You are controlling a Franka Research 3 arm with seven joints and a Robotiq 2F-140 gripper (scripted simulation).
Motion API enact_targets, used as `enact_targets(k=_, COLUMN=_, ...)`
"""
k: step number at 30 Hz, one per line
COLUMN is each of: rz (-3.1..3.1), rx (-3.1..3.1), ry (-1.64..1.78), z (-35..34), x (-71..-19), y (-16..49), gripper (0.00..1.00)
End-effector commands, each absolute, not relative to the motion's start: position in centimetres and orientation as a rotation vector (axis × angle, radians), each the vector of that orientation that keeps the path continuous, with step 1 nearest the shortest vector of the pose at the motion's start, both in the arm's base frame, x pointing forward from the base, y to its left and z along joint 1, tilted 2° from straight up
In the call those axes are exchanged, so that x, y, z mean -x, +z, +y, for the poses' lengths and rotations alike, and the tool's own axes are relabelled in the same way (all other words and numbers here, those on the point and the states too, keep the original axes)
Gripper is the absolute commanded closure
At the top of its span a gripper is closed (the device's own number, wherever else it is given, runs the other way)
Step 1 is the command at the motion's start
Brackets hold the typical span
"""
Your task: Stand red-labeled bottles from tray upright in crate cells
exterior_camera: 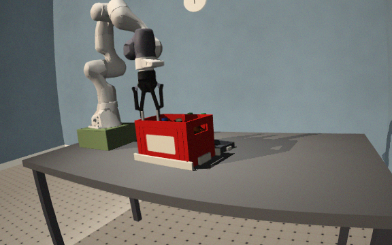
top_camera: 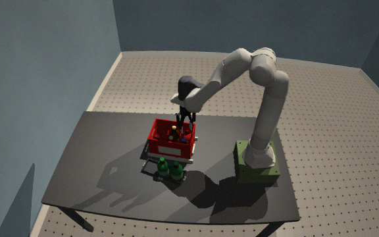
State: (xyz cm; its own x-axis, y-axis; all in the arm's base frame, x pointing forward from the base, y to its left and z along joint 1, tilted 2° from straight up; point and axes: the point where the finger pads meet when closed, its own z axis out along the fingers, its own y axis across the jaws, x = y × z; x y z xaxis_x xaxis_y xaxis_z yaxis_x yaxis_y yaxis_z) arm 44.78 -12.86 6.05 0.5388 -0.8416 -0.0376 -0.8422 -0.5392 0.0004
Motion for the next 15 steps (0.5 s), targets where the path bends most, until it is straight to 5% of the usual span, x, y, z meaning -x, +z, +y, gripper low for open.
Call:
enact_targets(k=1, rz=1.499, rx=2.741, ry=0.043, z=-12.86, x=-44.99, y=6.2, gripper=0.62)
enact_targets(k=15, rz=1.499, rx=2.741, ry=0.043, z=-12.87, x=-45.0, y=6.52, gripper=0.62)
